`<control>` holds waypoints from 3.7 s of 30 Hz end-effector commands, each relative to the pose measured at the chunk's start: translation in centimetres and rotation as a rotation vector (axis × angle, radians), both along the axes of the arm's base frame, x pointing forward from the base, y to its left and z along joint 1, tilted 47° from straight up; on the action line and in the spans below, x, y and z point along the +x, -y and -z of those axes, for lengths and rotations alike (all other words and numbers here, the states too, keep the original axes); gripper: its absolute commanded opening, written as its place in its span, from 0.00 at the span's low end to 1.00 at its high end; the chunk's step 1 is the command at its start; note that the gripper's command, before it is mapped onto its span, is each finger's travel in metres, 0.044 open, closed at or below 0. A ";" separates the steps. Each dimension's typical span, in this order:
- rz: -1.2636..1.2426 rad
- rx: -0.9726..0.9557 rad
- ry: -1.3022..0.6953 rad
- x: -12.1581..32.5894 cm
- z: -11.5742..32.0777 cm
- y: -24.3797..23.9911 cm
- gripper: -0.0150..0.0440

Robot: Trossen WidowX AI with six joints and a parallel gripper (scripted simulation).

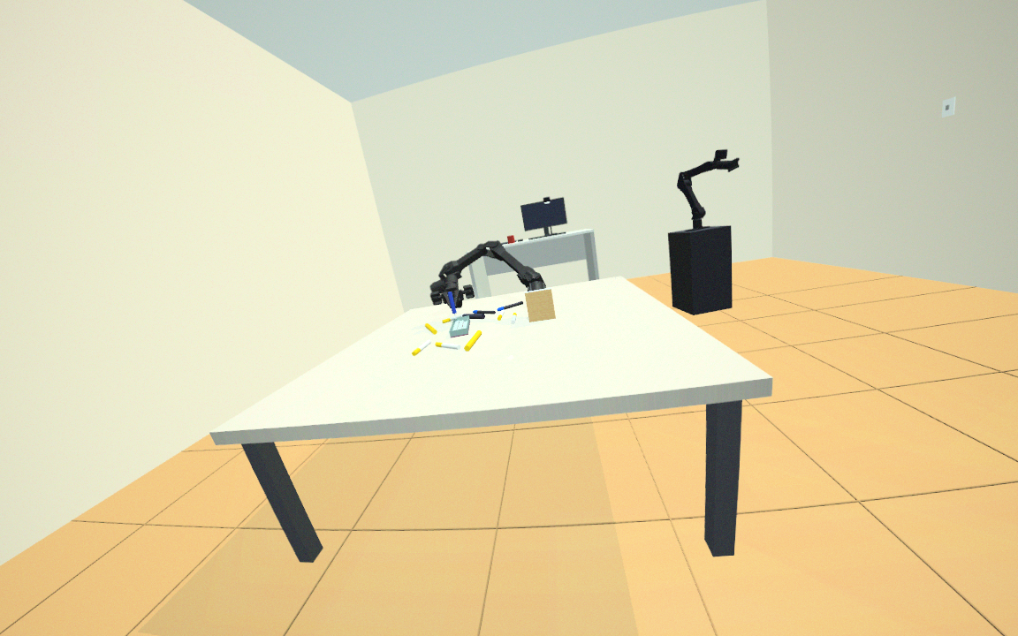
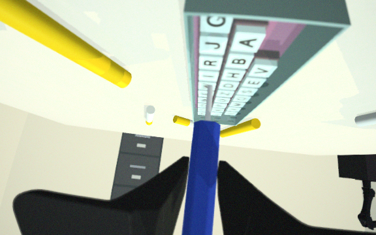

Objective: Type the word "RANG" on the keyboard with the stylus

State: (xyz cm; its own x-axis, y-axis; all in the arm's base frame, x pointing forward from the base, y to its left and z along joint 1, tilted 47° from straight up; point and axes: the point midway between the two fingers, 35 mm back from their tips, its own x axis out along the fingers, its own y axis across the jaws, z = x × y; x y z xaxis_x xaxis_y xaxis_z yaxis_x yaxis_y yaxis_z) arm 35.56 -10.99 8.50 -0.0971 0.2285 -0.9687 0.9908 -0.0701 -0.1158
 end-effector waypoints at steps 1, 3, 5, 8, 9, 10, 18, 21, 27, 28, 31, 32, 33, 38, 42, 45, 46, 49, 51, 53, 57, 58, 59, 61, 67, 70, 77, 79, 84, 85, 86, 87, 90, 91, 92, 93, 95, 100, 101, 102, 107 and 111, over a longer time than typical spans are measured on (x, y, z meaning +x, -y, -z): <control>-0.006 0.000 -0.002 0.0 0.2 0.0 0.30; -0.006 0.000 -0.002 0.1 0.3 0.1 0.39; -0.006 0.000 -0.002 0.2 0.4 0.1 0.39; -0.006 0.000 -0.002 0.2 0.4 0.1 0.39; -0.006 0.000 -0.002 0.2 0.4 0.1 0.39; -0.006 0.000 -0.002 0.2 0.4 0.1 0.39; -0.006 0.000 -0.002 0.2 0.4 0.1 0.39; -0.006 0.000 -0.002 0.2 0.3 0.2 0.39; -0.006 0.000 -0.002 0.1 0.2 0.2 0.39; -0.006 0.000 -0.002 0.1 0.2 0.2 0.39; -0.006 0.000 -0.002 0.1 0.2 0.2 0.39; -0.006 0.000 -0.002 0.1 0.2 0.2 0.39; -0.006 0.000 -0.002 0.1 0.2 0.2 0.39; -0.006 0.000 -0.002 0.1 0.3 0.2 0.39; -0.006 0.000 -0.002 0.0 0.4 0.4 0.39; -0.006 0.000 -0.002 0.0 0.4 0.4 0.39; -0.006 0.000 -0.002 0.0 0.4 0.4 0.39; -0.006 0.000 -0.002 0.0 0.6 0.6 0.39; -0.006 0.000 -0.002 0.0 0.6 0.6 0.39; -0.006 0.000 -0.002 0.0 0.7 0.7 0.39; -0.006 -0.001 -0.002 -0.1 0.8 0.8 0.39; -0.006 -0.001 -0.002 -0.1 0.9 0.8 0.39; -0.006 -0.001 -0.002 -0.1 0.9 0.9 0.39; -0.006 -0.001 -0.002 -0.1 1.0 1.0 0.39; -0.006 -0.001 -0.002 -0.1 1.0 1.0 0.39; -0.006 -0.001 -0.002 -0.1 1.1 1.1 0.39; -0.006 -0.001 -0.002 -0.2 1.3 1.4 0.39; -0.006 -0.001 -0.002 -0.2 1.4 1.4 0.39; -0.006 -0.001 -0.002 -0.2 1.5 1.6 0.39; -0.006 -0.001 -0.002 -0.2 1.6 1.6 0.39; -0.006 -0.001 -0.002 -0.2 1.6 1.6 0.39; -0.006 -0.001 -0.002 -0.2 1.6 1.7 0.39; -0.006 -0.001 -0.002 -0.2 1.5 1.5 0.39; -0.006 -0.001 -0.002 -0.2 1.5 1.5 0.39; -0.006 -0.001 -0.002 -0.2 1.5 1.5 0.39; -0.006 -0.001 -0.002 -0.2 1.5 1.5 0.39; -0.006 -0.001 -0.002 -0.2 1.5 1.5 0.39; -0.006 0.000 -0.002 0.0 0.6 0.6 0.39; -0.006 0.000 -0.002 0.0 0.2 0.2 0.39; -0.006 0.000 -0.002 0.1 -0.2 -0.3 0.39; -0.007 0.001 -0.002 0.1 -1.1 -1.3 0.39; -0.019 0.000 -0.002 0.1 -0.8 -1.3 0.38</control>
State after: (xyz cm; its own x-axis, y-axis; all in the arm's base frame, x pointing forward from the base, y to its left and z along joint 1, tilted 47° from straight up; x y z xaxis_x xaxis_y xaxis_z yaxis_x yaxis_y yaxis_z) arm 35.69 -9.60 9.48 -0.1005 0.2256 -0.9690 0.9921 -0.0506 -0.1147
